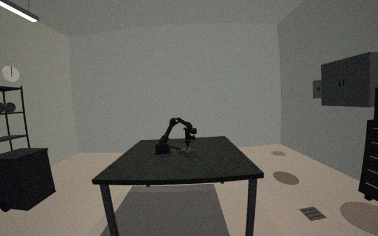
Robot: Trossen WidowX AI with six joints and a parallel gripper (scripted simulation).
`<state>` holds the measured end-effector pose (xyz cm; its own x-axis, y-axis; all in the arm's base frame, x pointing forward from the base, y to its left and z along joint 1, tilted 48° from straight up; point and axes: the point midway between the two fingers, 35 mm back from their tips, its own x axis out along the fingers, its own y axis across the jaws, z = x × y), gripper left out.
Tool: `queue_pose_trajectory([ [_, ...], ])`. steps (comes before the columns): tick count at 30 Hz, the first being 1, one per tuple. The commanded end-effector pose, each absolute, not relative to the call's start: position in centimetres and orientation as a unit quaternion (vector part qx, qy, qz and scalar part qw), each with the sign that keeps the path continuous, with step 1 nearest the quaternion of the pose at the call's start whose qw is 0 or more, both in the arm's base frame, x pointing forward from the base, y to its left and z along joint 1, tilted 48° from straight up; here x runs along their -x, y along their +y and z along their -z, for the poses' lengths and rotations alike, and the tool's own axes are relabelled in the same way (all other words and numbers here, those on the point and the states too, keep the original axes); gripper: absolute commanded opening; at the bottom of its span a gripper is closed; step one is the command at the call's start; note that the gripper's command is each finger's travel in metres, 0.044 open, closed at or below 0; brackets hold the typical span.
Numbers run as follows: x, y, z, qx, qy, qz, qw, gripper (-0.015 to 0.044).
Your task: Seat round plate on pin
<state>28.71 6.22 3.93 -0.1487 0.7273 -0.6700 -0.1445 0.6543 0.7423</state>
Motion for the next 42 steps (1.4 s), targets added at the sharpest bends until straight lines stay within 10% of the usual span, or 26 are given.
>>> queue_pose_trajectory([
  [1,-29.4,6.2,-3.8,-0.217,0.668,-0.354,0.618,0.0000],
  [42,-32.5,4.4,-1.6,-0.216,0.667,-0.354,0.619,0.0000],
])
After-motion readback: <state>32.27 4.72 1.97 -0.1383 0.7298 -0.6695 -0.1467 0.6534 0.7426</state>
